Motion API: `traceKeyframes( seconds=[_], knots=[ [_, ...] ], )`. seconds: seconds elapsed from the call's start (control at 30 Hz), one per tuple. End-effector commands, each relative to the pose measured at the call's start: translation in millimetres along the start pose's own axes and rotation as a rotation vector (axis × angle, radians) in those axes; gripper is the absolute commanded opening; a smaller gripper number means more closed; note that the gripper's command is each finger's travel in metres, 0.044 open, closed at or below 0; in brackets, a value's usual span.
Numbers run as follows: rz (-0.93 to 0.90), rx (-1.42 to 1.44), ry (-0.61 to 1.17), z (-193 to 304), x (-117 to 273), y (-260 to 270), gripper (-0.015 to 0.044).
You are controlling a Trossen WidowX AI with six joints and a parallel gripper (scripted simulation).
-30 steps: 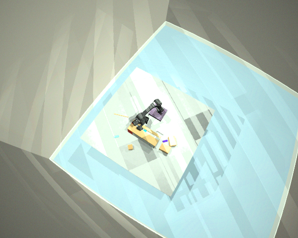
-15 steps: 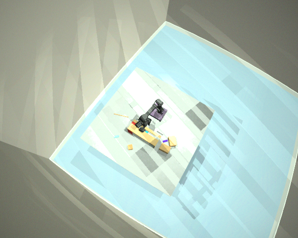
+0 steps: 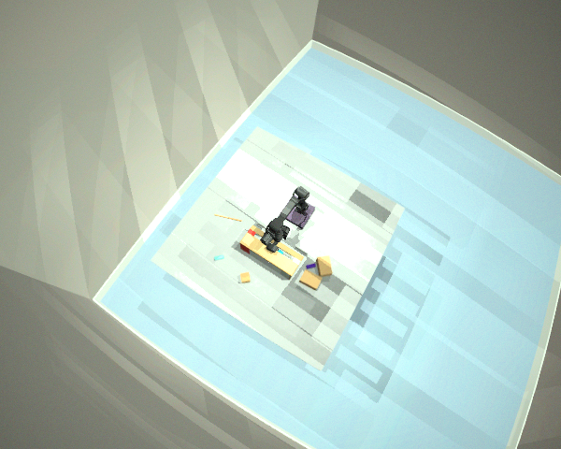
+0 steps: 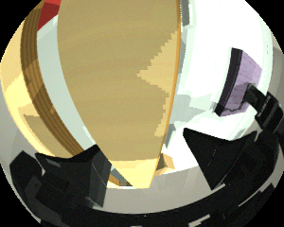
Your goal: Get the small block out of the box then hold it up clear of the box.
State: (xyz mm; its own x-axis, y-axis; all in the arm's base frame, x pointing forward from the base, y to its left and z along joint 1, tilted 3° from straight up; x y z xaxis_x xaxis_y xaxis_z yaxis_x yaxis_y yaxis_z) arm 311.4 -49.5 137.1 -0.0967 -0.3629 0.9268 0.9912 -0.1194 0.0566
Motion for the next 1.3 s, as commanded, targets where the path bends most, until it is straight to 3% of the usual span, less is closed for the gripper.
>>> traceKeyframes(
  seconds=[0.0, 1.27],
  knots=[
    [-0.002, -0.002, 0.004, 10, -3, 0, 0.04],
    [-0.002, -0.002, 0.006, 28, -9, 0, 0.04]
  ],
)
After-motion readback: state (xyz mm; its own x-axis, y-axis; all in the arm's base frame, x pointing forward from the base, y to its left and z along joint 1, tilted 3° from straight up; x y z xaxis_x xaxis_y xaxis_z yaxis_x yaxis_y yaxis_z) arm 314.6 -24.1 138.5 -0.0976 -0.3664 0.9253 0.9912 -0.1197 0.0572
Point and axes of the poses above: the point midway between the two fingers, 35 mm back from their tips, its own x axis back along the fingers, its own y axis across the jaws, z = x × y, the point moved 4 cm from there along x, back along the fingers, and after that the axes turned 4 degrees about x, right-handed, at the moved point
